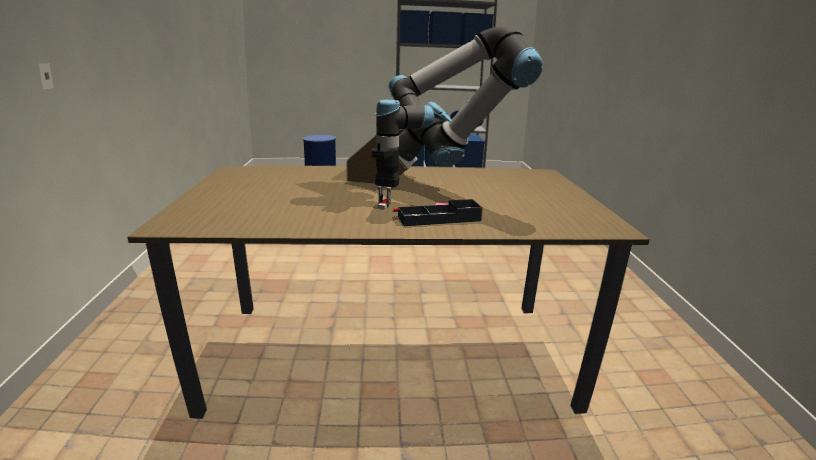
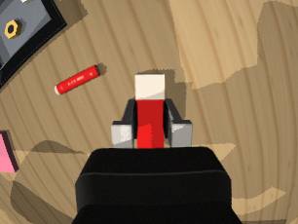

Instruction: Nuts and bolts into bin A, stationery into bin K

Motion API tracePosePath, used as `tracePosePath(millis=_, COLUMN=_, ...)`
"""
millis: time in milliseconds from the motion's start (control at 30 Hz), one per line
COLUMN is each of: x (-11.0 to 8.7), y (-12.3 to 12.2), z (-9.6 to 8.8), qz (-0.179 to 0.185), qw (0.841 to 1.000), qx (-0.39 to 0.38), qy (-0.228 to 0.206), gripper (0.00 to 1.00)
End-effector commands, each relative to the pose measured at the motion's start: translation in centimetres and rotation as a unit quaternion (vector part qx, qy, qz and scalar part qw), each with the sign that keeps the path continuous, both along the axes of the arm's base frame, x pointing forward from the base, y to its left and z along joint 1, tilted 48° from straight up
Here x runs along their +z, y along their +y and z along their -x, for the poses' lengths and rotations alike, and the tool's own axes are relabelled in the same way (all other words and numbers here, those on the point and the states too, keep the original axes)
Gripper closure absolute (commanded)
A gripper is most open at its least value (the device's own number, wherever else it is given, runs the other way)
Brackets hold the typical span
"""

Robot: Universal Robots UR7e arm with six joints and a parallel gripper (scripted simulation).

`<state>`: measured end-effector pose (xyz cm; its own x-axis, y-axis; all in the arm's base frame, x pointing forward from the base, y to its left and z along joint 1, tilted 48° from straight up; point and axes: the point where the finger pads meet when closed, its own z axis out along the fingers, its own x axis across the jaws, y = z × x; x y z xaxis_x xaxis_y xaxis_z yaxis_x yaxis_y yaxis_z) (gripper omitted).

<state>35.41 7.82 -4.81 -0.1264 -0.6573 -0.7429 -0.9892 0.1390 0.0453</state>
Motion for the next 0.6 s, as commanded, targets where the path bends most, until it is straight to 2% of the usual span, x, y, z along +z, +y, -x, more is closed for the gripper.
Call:
tracePosePath(millis=0, x=1.0, y=-1.1, z=0.0, qz=0.001, qw=1.0, qx=0.0, qy=-0.001, gripper=0.55)
tracePosePath(millis=567, x=3.9, y=-4.3, z=0.4, qz=0.001, qw=1.0, qx=0.0, qy=-0.001, gripper=0.55)
